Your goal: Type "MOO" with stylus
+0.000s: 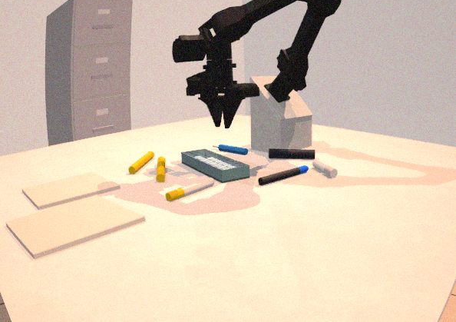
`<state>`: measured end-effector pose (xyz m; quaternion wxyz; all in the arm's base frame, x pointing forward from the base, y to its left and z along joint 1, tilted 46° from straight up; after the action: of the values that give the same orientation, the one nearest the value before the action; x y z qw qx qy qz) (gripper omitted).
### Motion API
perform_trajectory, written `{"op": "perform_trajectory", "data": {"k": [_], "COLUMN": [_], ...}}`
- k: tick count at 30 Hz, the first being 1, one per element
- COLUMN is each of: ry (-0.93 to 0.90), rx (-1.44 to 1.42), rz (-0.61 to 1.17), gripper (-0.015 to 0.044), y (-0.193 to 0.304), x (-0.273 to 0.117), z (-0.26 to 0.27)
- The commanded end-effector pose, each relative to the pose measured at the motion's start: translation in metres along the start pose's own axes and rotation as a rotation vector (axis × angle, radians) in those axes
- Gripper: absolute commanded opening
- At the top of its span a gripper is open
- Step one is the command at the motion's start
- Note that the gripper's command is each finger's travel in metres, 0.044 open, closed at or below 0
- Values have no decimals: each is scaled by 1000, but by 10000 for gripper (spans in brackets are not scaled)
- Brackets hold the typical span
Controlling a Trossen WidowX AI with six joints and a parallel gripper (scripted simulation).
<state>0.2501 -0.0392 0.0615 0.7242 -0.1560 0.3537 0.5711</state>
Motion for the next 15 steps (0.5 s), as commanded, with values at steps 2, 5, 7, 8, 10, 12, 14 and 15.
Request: {"op": "perform_trajectory", "data": {"k": [2, 5, 7, 8, 10, 12, 14, 15], "ry": [-29, -71, -108, -127, -153, -181, -210, -225], "rx": [-326, -499, -617, -672, -744, -817, -891, -929], "rz": [51, 69, 73, 72, 69, 62, 51, 44], "gripper": [150, 150, 150, 150, 150, 150, 150, 150], "y": [-2, 3, 7, 10, 13, 17, 21, 24], "x": [0, 1, 3, 4, 5, 7, 9, 10], "z": [-56, -83, -100, -108, -118, -128, -137, -142]}}
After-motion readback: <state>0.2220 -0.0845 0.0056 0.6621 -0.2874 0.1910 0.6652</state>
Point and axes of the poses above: the point midway between the two fingers, 35 mm back from their tips, its own x axis out along the fingers, its own z axis across the jaws, y = z × x, the point moved 7 cm from there along -x, back along the fingers, and after that the axes turned 13 degrees about x, right-handed, at the moved point
